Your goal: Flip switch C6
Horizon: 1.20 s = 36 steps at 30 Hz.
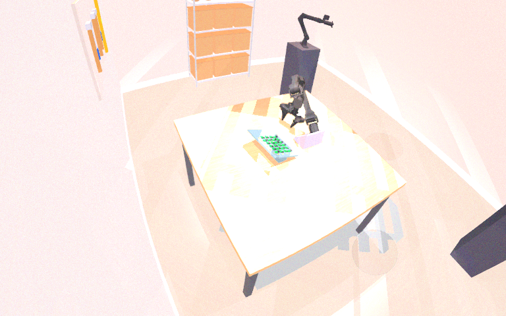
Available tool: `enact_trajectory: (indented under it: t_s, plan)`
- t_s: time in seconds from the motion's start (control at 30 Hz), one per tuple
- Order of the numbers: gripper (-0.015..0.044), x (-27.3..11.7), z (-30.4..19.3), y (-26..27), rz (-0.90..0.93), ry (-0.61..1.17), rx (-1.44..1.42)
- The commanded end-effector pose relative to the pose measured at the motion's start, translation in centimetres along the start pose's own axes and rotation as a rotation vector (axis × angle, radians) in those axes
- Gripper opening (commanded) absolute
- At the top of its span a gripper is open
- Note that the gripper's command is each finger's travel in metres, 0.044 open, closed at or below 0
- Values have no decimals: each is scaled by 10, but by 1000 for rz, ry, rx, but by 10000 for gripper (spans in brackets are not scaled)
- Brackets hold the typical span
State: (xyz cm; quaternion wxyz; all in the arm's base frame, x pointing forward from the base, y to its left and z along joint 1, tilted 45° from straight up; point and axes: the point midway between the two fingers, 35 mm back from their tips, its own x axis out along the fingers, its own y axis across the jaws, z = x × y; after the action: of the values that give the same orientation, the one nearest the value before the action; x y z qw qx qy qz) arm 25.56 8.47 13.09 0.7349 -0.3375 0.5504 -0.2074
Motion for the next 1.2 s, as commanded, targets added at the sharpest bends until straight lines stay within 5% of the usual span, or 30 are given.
enact_trajectory:
  t_s: [0.0, 0.3, 0.47, 0.7, 1.17]
  plan:
    - [374, 2, 0, -1, 3, 1, 0]
    - [137, 83, -5, -70, 36, -17, 22]
    - [6, 89, -7, -76, 30, -20, 24]
    - [0, 124, -6, -75, 29, 4, 24]
    - [0, 134, -6, -75, 28, 4, 24]
